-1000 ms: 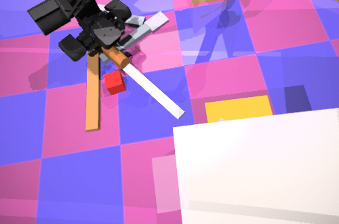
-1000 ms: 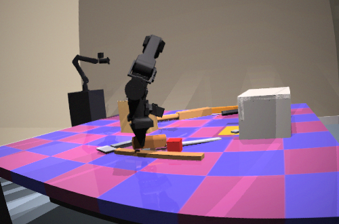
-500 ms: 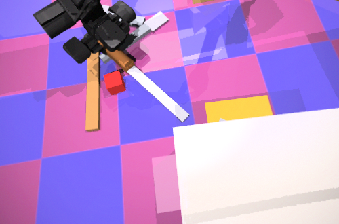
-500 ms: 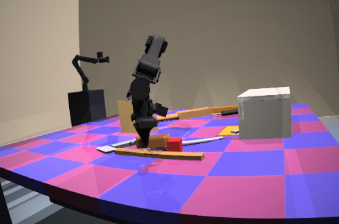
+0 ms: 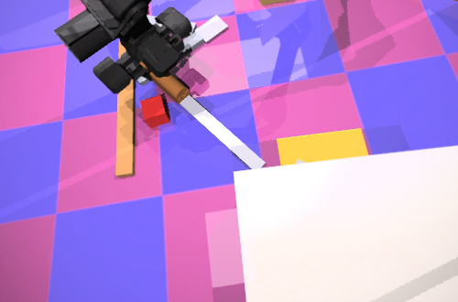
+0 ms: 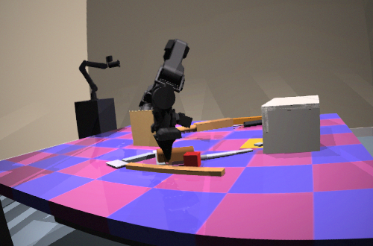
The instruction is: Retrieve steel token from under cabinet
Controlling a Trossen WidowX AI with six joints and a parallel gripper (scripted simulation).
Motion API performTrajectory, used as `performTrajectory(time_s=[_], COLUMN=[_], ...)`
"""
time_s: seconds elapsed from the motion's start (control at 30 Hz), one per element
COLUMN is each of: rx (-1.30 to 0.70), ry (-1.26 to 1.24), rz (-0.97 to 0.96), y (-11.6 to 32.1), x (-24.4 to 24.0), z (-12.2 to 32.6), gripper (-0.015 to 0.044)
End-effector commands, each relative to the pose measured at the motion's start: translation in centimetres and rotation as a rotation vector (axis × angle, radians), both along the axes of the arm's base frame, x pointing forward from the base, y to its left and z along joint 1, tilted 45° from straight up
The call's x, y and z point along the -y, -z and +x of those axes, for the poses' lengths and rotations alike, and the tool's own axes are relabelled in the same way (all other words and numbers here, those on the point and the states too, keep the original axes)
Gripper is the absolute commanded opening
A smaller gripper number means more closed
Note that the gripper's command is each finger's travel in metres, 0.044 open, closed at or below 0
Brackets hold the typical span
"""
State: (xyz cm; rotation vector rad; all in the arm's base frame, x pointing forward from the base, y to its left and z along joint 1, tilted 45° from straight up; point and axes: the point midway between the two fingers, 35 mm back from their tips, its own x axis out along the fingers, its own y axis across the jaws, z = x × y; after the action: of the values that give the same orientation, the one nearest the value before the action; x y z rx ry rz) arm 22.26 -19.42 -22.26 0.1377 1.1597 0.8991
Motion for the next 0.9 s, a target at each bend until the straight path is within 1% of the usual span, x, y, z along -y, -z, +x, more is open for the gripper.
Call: performTrajectory(time_s=[0.0,0.63,0.87], rx=[-0.001,0.0,0.0], ry=[-0.001,-0.001,-0.001], rz=[0.006,0.009,0.008], y=[-0.3,-1.4,-0.9], x=[-0.6,-1.8,-1.6], z=[0.6,2.9,2.2], gripper=[0.0,0.0,0.0])
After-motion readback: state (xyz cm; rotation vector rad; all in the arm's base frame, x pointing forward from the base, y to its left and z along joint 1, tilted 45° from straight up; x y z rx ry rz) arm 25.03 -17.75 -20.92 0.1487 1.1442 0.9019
